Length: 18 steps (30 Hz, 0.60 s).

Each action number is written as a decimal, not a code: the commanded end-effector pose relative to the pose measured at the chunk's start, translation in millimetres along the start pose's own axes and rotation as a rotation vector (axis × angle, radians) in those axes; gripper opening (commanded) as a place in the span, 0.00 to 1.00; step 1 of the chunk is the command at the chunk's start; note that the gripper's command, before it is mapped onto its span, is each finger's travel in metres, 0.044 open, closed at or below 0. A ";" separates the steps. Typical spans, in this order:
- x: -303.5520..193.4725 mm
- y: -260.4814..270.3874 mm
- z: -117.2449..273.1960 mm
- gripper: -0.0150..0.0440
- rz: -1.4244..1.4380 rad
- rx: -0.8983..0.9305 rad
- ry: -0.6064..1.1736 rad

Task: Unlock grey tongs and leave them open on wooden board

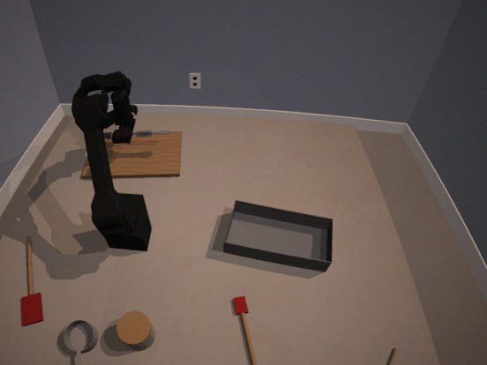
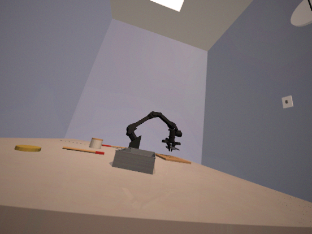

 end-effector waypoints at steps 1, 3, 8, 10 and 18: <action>0.3 1.6 -7.8 0.00 -0.005 -0.001 -0.002; 0.4 2.4 -11.0 0.00 -0.005 -0.002 -0.002; 0.5 4.4 -18.9 0.00 -0.005 -0.003 -0.002; 0.5 4.9 -21.0 0.00 -0.005 -0.004 -0.002; 0.3 4.8 -19.9 0.13 0.000 -0.002 0.000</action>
Point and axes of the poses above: the point midway between the two fingers, 35 mm back from their tips, its own z axis back along the fingers, its own y axis across the jaws, x = y × z, the point moved 10 cm from there along z, back along the fingers, and after that the axes turned 12 degrees about z, right-handed, at the moved point
